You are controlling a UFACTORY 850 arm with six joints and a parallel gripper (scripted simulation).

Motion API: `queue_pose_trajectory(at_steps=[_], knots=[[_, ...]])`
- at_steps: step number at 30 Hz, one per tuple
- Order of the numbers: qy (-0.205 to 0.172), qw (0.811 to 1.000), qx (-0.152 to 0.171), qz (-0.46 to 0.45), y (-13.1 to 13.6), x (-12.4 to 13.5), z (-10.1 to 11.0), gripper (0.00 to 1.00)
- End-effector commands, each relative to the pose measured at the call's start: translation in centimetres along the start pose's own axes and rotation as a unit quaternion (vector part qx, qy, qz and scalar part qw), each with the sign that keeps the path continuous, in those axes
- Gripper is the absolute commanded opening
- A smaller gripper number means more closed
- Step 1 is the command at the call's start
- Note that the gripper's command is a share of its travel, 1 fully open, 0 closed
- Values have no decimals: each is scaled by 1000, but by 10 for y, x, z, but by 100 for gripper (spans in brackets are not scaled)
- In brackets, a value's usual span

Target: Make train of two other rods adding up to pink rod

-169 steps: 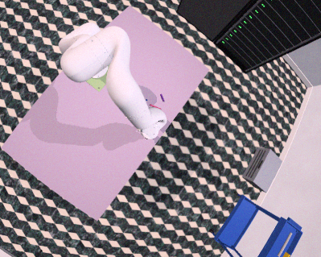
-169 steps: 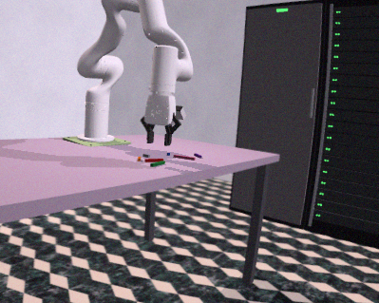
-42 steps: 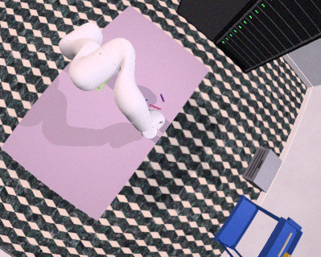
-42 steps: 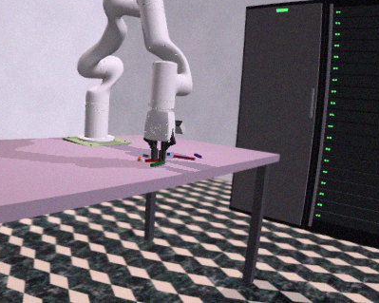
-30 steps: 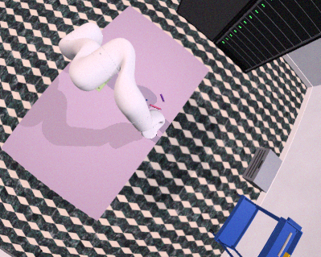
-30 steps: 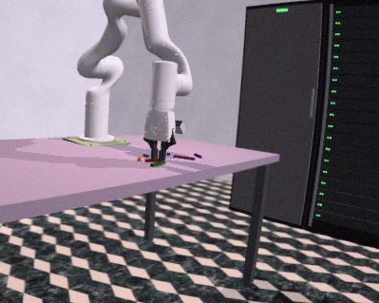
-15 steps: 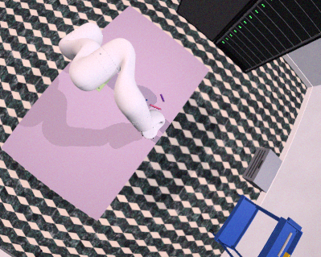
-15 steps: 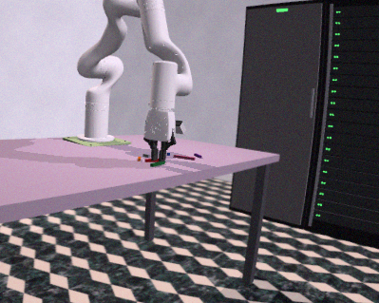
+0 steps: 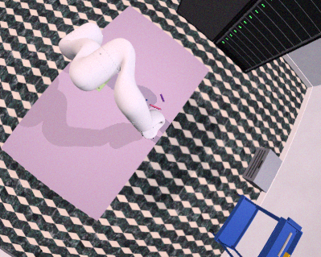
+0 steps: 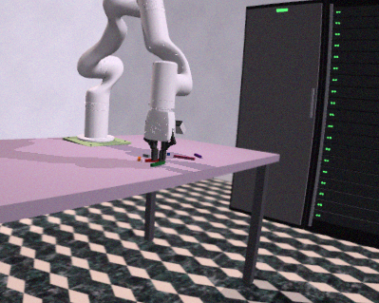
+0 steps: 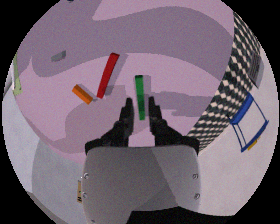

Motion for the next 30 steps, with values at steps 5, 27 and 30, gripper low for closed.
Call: queue_pose_trajectory(at_steps=[5,27,30], knots=[[0,1000,1,0,1,0,1,24],[0,1000,1,0,1,0,-4,24],[0,1000,1,0,1,0,-5,24]])
Point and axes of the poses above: the point where the finger pads meet when closed, its own z axis back along the fingers, its own y axis across the jaws, x = y × z, the point moved 10 cm from there along z, back along the fingers, and after that the axes turned 4 degrees about -z, right-handed, at the moved point
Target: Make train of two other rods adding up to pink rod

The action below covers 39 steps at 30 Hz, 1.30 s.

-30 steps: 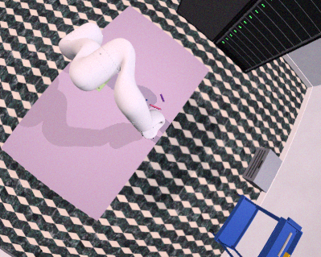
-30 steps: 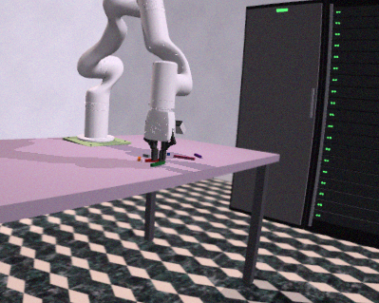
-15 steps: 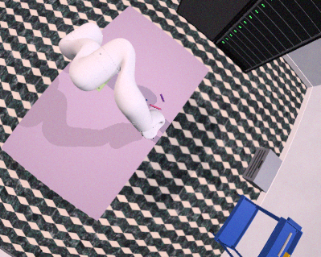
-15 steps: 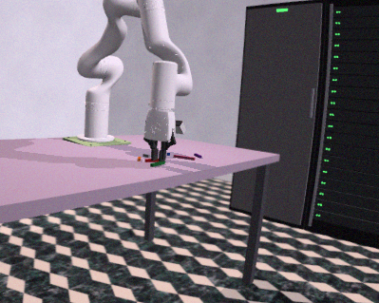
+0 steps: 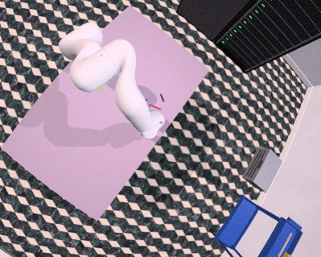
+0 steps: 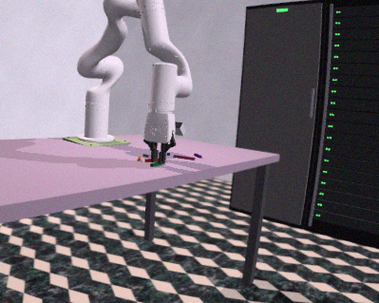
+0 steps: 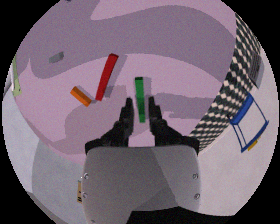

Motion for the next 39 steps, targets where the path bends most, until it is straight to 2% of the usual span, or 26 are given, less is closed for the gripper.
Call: queue_pose_trajectory(at_steps=[1,12,39], knots=[[0,1000,1,0,1,0,0,24],[0,1000,1,0,1,0,-7,24],[0,1000,1,0,1,0,-7,24]])
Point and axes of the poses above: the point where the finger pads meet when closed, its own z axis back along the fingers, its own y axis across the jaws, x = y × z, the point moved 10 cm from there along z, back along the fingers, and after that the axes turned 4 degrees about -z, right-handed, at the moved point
